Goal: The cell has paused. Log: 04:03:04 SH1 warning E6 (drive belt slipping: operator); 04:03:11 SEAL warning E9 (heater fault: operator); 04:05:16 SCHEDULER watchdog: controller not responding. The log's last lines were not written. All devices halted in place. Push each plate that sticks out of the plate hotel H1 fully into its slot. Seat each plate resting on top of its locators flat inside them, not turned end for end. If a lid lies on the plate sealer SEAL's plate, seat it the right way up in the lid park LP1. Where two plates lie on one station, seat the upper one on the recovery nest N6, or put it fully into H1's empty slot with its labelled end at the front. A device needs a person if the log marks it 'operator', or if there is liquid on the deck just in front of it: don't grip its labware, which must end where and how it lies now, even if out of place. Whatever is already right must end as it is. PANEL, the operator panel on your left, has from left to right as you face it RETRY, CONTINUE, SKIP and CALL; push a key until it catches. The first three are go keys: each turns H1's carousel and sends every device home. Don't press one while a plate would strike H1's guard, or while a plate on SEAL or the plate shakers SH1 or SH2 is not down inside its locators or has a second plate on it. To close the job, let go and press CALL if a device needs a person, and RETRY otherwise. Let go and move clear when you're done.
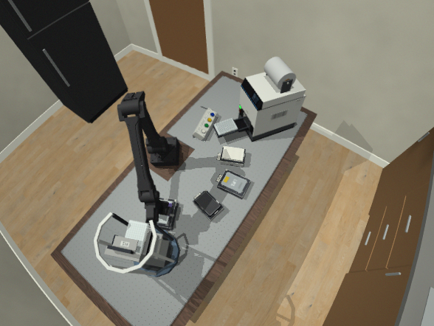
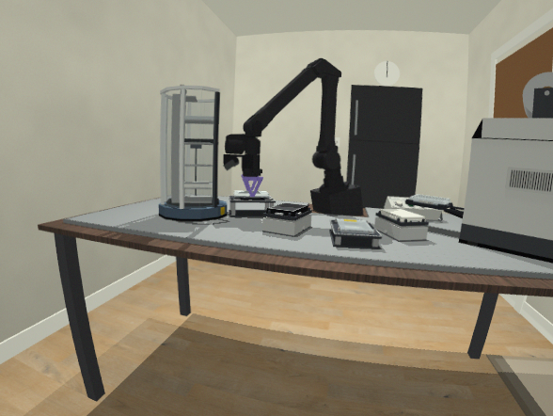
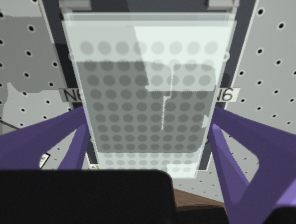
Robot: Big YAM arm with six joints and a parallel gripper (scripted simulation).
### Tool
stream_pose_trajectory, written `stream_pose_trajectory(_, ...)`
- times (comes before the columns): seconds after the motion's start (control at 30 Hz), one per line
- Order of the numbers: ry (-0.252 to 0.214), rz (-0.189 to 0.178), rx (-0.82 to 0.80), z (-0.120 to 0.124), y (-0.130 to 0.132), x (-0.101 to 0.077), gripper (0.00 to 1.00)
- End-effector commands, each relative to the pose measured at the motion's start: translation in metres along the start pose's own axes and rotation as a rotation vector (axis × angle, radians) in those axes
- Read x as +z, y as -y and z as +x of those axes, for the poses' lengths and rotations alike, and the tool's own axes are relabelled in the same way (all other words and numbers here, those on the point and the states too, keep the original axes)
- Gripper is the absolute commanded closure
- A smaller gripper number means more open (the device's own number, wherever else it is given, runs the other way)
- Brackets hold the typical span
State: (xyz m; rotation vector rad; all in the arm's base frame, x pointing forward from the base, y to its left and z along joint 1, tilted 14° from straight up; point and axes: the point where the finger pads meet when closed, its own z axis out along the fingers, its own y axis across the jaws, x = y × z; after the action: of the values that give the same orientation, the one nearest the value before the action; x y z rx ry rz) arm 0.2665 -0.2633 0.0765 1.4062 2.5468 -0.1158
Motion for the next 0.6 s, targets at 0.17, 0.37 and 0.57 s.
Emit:
stream_pose_trajectory(0.17, 0.011, -0.003, -0.003, -0.0042, 0.0022, 0.0016, 0.16)
stream_pose_trajectory(0.37, 0.016, -0.004, -0.003, -0.0077, 0.0013, 0.0016, 0.16)
stream_pose_trajectory(0.57, 0.006, -0.002, -0.003, -0.0034, 0.0023, 0.0054, 0.16)
